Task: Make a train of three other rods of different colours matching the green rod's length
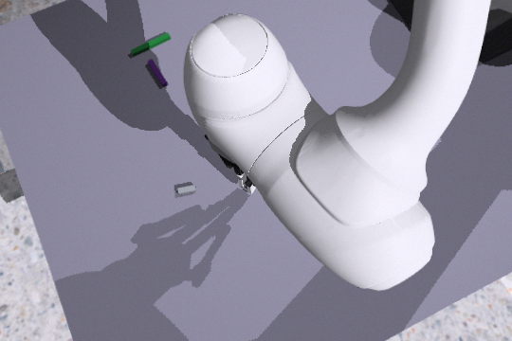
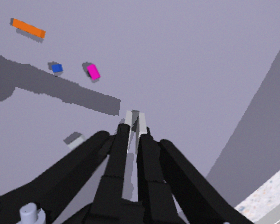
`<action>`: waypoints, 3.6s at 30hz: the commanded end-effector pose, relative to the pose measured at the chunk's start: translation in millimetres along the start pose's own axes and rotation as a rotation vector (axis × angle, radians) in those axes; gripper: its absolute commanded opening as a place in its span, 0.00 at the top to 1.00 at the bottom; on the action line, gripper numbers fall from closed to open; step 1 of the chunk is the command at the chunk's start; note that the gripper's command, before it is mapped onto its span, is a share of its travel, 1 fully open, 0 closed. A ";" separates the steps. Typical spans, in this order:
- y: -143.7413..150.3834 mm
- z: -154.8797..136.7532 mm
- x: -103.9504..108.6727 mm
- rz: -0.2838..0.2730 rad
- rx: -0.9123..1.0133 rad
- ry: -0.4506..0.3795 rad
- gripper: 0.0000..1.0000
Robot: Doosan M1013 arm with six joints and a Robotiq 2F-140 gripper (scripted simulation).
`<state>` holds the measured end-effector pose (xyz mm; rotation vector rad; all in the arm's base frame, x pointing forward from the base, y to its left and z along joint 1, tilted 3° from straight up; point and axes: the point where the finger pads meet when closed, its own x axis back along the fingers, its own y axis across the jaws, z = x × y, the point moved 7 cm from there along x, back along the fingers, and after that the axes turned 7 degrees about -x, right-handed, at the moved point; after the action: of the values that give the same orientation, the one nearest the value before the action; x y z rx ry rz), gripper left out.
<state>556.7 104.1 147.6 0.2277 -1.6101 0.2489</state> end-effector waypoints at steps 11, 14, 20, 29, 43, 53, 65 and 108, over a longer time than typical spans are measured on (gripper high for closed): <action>0.0 0.0 68.7 0.000 0.000 0.000 0.97; 0.0 0.0 69.3 0.000 0.000 0.000 0.97; 0.0 0.0 69.3 0.000 0.000 0.000 0.97; -32.0 2.5 69.2 0.000 -0.260 0.001 0.97; -109.9 16.6 69.4 0.000 -0.897 0.001 0.97; -151.3 28.8 69.8 0.000 -1.242 0.000 0.97; -151.5 28.8 69.8 0.000 -1.244 0.000 0.97; -151.0 28.1 -18.2 0.000 -1.245 0.000 0.97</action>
<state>575.7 -48.5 131.1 -0.7249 -1.4932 -0.7565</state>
